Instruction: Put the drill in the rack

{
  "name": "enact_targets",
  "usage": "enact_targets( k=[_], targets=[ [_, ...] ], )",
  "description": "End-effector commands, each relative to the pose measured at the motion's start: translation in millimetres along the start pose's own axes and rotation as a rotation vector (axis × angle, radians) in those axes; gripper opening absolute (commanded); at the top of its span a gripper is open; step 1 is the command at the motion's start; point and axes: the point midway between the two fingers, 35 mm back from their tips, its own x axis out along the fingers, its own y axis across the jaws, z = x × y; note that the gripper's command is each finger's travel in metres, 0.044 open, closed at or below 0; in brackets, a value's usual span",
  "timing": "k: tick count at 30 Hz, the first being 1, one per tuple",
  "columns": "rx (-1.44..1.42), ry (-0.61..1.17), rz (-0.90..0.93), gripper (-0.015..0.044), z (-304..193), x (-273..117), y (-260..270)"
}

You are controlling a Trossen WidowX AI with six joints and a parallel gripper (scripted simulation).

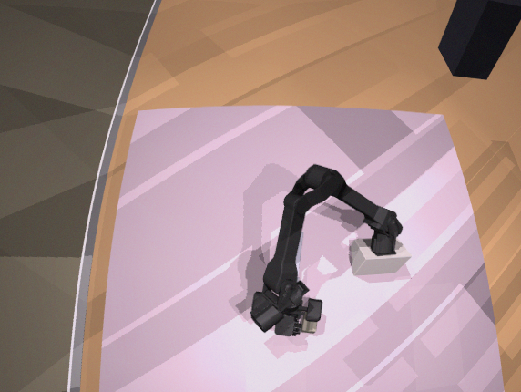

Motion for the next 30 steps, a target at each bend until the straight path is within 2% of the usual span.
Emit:
enact_targets(
  k=[1,30],
  targets=[
    [0.002,-0.004,-0.003,0.0,7.6,-3.0,-0.4],
    [0.003,-0.007,-0.004,0.0,47.1,-8.4,-0.4]
  ],
)
